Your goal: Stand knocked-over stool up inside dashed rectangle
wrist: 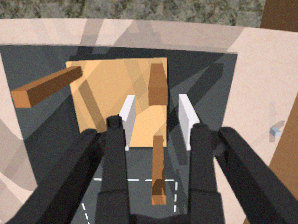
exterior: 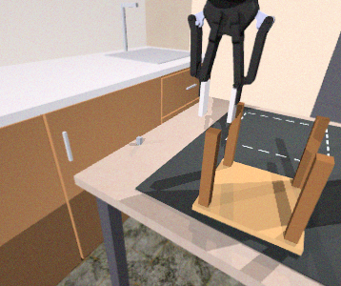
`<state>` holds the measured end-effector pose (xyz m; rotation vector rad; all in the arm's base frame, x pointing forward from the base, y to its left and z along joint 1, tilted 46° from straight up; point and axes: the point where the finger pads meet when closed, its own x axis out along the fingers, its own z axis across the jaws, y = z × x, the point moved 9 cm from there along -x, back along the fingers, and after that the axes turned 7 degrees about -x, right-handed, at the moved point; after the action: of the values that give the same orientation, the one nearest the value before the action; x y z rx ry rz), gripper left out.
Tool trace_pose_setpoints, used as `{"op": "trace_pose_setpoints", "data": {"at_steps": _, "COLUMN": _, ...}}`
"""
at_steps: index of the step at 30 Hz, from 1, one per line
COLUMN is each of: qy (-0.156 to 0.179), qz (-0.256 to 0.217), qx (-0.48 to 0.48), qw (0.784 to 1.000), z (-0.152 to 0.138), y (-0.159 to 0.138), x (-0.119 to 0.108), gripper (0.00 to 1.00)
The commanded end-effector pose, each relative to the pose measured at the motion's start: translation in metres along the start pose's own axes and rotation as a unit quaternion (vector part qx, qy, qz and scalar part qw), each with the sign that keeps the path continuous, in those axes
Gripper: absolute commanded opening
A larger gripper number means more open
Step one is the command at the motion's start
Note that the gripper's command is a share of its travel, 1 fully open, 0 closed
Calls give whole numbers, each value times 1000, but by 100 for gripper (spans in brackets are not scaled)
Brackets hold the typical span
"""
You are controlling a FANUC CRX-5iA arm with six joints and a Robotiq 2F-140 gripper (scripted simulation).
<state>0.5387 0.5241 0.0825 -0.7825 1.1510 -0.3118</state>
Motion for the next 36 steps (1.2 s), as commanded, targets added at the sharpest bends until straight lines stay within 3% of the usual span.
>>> {"op": "trace_pose_setpoints", "data": {"at_steps": 1, "qy": -1, "qz": 0, "qx": 0, "qw": 1000, "z": 0, "y": 0, "x": 0, "gripper": 39}}
{"op": "trace_pose_setpoints", "data": {"at_steps": 11, "qy": -1, "qz": 0, "qx": 0, "qw": 1000, "z": 0, "y": 0, "x": 11, "gripper": 39}}
{"op": "trace_pose_setpoints", "data": {"at_steps": 36, "qy": -1, "qz": 0, "qx": 0, "qw": 1000, "z": 1, "y": 1, "x": 84, "gripper": 39}}
